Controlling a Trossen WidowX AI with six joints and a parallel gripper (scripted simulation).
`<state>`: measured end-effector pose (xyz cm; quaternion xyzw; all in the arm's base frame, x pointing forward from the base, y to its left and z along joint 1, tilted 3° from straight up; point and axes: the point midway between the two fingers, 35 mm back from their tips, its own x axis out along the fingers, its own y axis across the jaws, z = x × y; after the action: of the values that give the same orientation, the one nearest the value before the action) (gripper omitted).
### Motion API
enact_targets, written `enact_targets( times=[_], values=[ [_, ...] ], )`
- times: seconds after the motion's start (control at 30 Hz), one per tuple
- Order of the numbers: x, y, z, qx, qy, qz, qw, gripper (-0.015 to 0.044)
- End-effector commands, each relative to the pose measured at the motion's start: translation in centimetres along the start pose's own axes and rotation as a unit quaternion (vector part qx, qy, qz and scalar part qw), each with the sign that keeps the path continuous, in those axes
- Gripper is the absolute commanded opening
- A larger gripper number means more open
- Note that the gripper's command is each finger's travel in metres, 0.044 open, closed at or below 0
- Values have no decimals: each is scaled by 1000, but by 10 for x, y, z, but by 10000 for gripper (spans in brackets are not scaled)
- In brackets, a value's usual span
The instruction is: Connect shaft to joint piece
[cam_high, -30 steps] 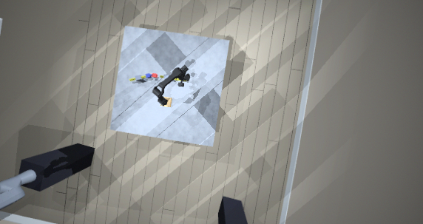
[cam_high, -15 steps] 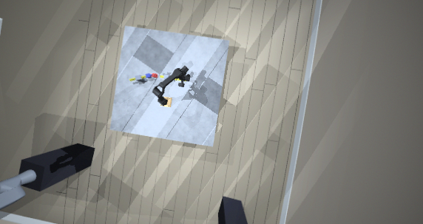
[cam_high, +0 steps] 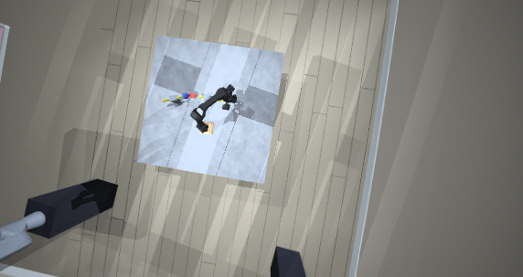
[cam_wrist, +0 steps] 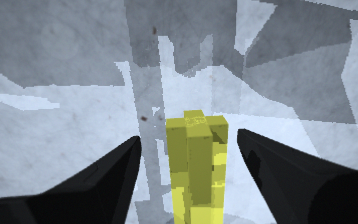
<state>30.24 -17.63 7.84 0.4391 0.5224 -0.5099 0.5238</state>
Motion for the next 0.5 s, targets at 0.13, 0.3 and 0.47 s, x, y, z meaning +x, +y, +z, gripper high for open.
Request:
enact_targets(
  times=[0.13,0.3,0.47],
  values=[
    [1,-1,1,2,-2,-2,1000,125],
    [1,-1,1,2,-2,-2,1000,102],
    [1,-1,1,2,-2,-2,1000,102]
  ],
)
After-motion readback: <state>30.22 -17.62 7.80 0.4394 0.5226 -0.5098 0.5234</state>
